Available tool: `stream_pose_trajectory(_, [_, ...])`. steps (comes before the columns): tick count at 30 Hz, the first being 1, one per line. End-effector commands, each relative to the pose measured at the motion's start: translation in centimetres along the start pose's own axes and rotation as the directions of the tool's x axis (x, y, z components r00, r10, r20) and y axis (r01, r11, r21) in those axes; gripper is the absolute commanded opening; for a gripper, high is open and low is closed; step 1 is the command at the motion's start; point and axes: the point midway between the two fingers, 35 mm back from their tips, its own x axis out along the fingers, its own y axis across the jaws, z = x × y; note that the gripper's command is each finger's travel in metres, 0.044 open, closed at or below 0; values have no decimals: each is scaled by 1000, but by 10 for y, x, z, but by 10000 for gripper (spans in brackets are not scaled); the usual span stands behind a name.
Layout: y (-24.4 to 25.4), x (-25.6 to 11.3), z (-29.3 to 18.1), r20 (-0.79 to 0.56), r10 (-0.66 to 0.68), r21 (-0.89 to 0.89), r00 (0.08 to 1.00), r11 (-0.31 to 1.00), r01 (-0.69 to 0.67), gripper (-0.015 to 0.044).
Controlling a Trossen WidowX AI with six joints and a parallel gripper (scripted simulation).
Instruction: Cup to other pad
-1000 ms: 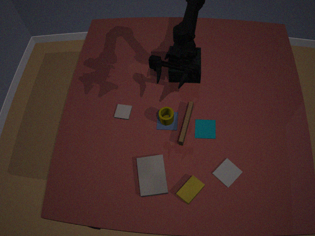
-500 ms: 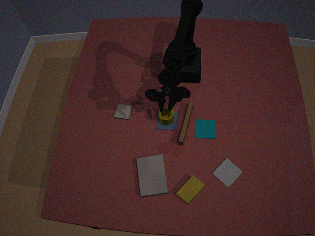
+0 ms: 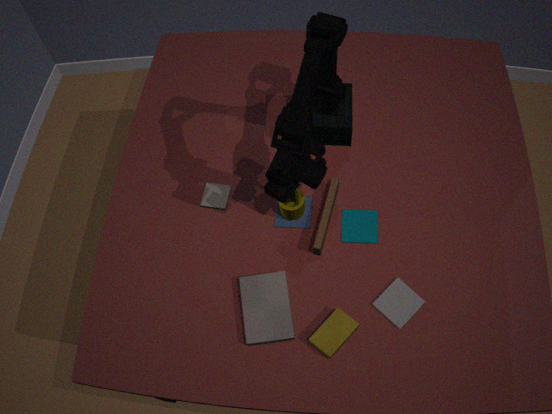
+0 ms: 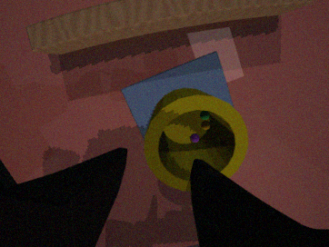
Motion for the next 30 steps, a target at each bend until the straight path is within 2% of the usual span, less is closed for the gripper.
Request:
stream_pose_trajectory(1, [4,3,-3,-3,26,-18,1000,999,-26,167])
stream_pose_trajectory(30, [4,44,-2,-2,26,-18,1000,999,-26,167])
